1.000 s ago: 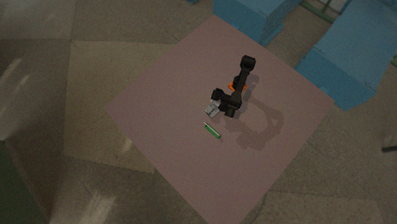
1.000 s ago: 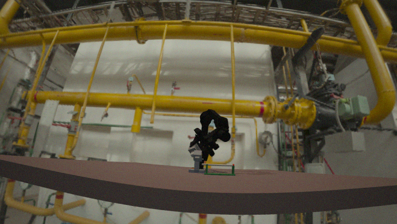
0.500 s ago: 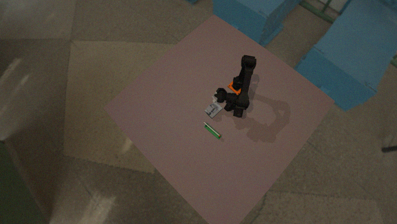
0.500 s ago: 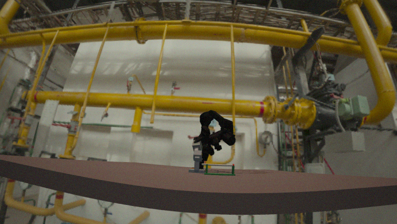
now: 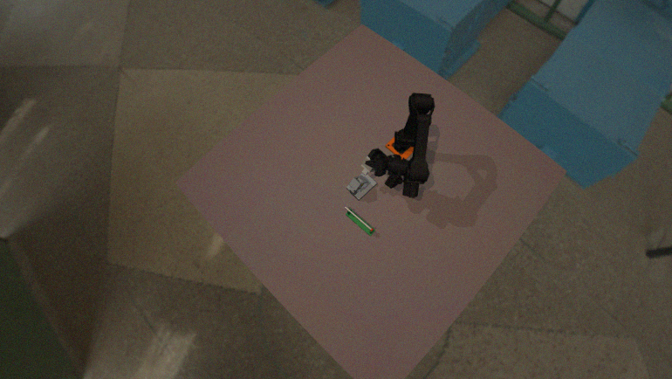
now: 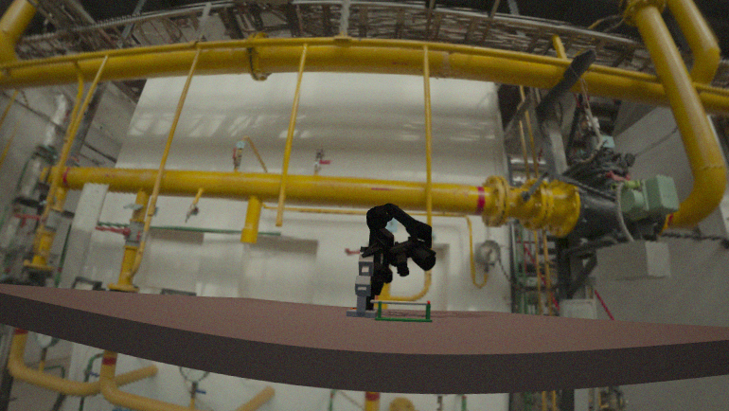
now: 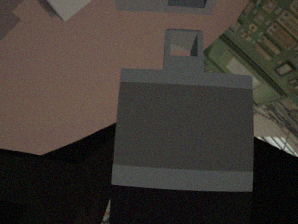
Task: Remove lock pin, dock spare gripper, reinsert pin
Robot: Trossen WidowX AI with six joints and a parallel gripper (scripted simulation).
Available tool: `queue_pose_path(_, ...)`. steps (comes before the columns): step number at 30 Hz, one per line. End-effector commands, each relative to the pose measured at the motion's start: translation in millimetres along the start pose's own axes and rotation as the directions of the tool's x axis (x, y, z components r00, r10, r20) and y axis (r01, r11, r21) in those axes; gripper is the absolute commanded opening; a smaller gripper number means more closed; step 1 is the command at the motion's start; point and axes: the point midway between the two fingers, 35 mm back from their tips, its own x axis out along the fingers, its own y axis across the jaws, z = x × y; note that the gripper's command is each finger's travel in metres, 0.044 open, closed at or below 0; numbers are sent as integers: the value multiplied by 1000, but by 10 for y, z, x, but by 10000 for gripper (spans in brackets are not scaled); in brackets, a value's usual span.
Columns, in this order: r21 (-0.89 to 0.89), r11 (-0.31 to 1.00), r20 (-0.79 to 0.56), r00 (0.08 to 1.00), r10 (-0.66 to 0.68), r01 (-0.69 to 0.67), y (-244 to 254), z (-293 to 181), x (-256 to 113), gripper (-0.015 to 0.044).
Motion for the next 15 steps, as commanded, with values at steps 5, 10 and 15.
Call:
queue_pose_path(5,20,1000,-13,1000,-23,24,-29,80,40,0)
queue_pose_path(10,24,999,-15,1000,-25,26,-22,137,79,0)
queue_pose_path(15,26,999,-15,1000,-26,26,-20,193,119,0)
